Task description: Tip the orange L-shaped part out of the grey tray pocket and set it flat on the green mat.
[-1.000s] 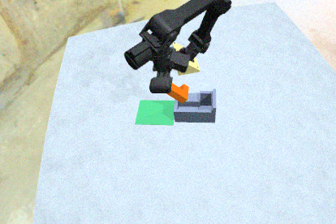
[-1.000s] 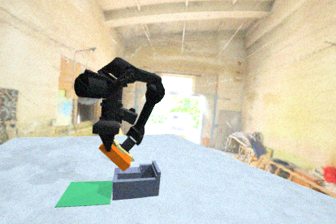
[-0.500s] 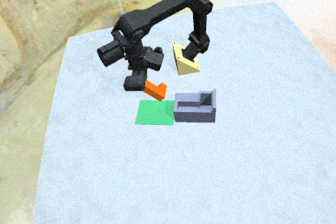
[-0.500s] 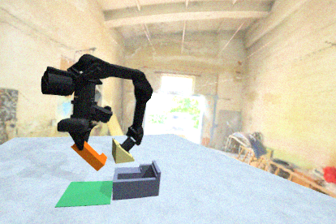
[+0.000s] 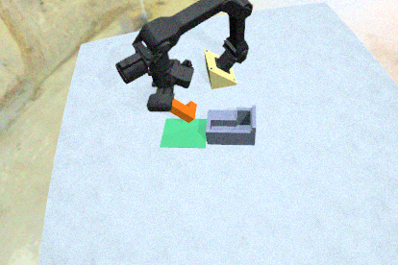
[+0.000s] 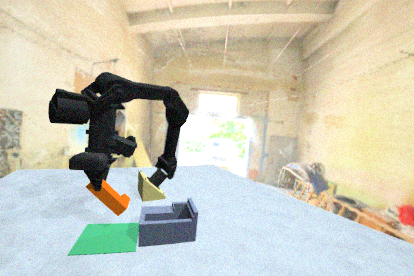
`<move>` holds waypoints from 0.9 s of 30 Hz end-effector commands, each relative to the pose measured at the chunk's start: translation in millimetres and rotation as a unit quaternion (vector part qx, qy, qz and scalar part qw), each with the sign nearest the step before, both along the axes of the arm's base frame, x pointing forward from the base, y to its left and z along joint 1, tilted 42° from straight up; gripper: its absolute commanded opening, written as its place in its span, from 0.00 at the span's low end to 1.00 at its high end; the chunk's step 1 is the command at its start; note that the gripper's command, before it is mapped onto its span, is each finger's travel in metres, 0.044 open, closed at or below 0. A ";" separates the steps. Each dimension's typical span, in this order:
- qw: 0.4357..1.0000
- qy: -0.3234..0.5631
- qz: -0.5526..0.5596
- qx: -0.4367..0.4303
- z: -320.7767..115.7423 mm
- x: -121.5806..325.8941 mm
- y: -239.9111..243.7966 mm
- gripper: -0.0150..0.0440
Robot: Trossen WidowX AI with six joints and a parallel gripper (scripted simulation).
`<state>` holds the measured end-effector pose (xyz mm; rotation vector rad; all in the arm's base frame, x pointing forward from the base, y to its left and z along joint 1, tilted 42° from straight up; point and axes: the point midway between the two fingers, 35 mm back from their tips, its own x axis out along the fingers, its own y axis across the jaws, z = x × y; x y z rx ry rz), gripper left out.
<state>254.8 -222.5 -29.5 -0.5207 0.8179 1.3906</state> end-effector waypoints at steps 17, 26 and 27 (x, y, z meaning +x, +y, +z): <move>1.000 -0.001 -0.002 0.001 -22.5 0.1 19.8 0.25; 1.000 -0.001 -0.002 0.001 -33.0 0.0 28.9 0.25; 1.000 -0.001 -0.002 0.001 -34.3 -0.1 30.0 0.25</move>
